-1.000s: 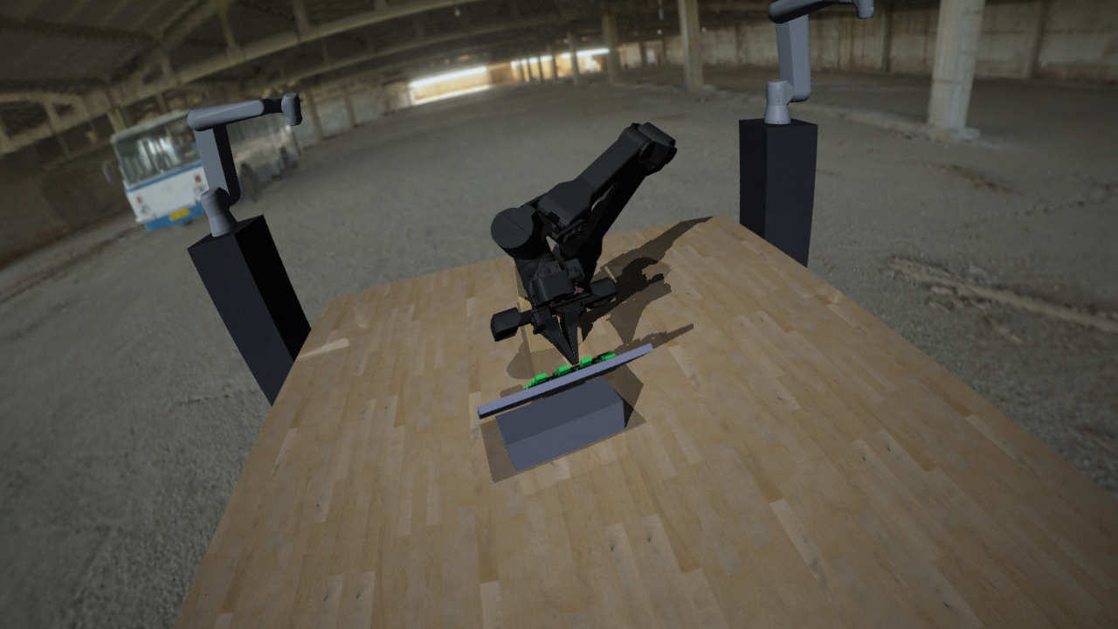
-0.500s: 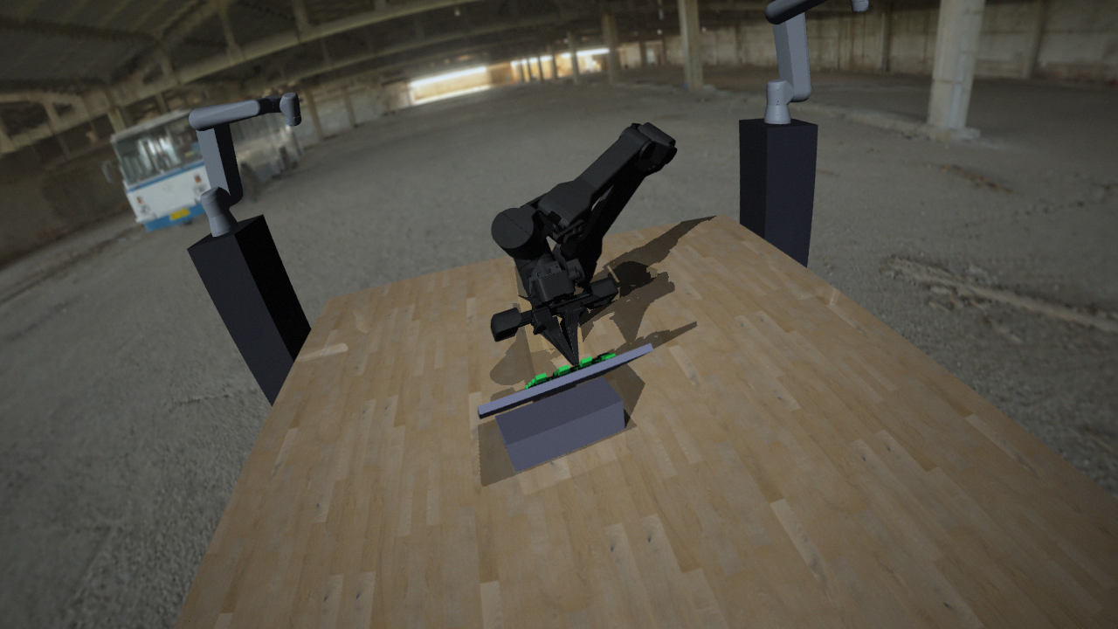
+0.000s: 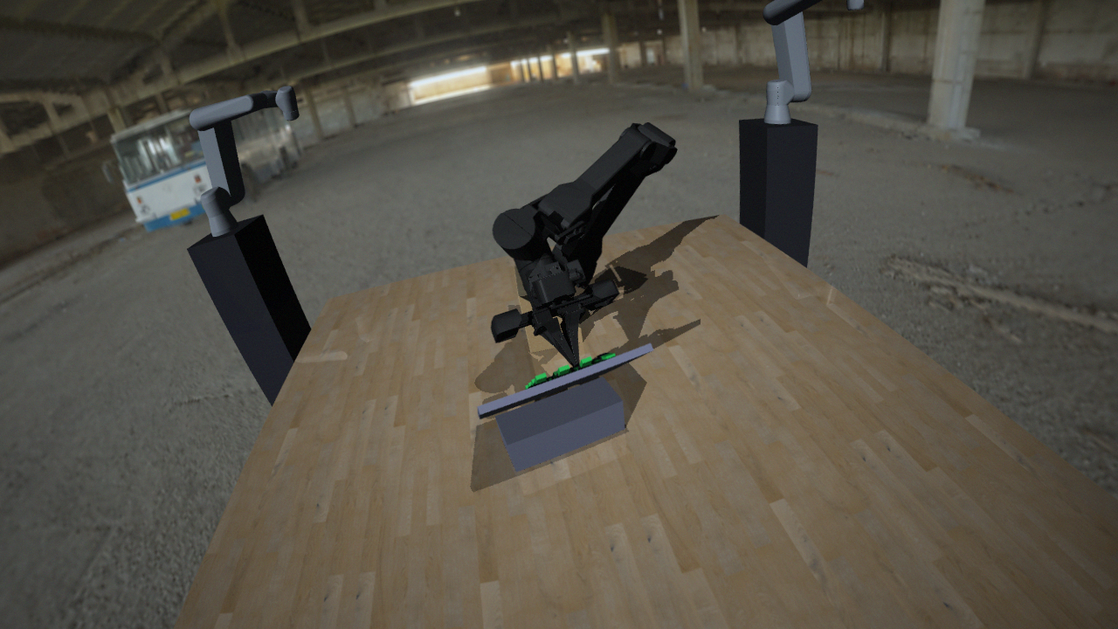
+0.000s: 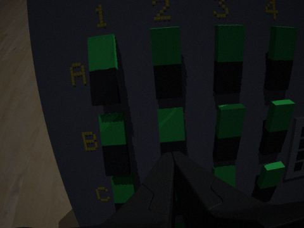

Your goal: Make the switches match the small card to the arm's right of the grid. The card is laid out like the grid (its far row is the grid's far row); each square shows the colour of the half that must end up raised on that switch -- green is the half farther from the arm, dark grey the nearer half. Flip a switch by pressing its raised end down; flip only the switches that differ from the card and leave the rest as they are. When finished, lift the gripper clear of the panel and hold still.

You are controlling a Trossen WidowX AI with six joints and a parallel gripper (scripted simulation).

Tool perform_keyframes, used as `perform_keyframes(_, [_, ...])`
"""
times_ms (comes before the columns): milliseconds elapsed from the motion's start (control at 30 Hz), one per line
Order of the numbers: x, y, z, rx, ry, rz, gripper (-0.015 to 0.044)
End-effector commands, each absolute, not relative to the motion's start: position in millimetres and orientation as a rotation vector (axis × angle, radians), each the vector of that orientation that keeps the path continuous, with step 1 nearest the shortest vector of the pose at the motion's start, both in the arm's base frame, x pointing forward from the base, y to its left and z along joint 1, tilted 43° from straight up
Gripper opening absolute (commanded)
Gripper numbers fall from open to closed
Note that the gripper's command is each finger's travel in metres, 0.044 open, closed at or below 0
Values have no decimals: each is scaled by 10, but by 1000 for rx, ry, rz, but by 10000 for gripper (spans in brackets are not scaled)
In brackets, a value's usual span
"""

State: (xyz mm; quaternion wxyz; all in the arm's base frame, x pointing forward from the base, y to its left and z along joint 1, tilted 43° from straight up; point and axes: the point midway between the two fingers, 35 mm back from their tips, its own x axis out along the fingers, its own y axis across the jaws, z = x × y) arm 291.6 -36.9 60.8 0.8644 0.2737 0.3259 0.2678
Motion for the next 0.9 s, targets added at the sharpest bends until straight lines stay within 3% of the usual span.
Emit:
perform_keyframes(0, [2921,-371,597,573,686,556,0])
perform_keyframes(867, [2912,-390,599,570,689,559,0])
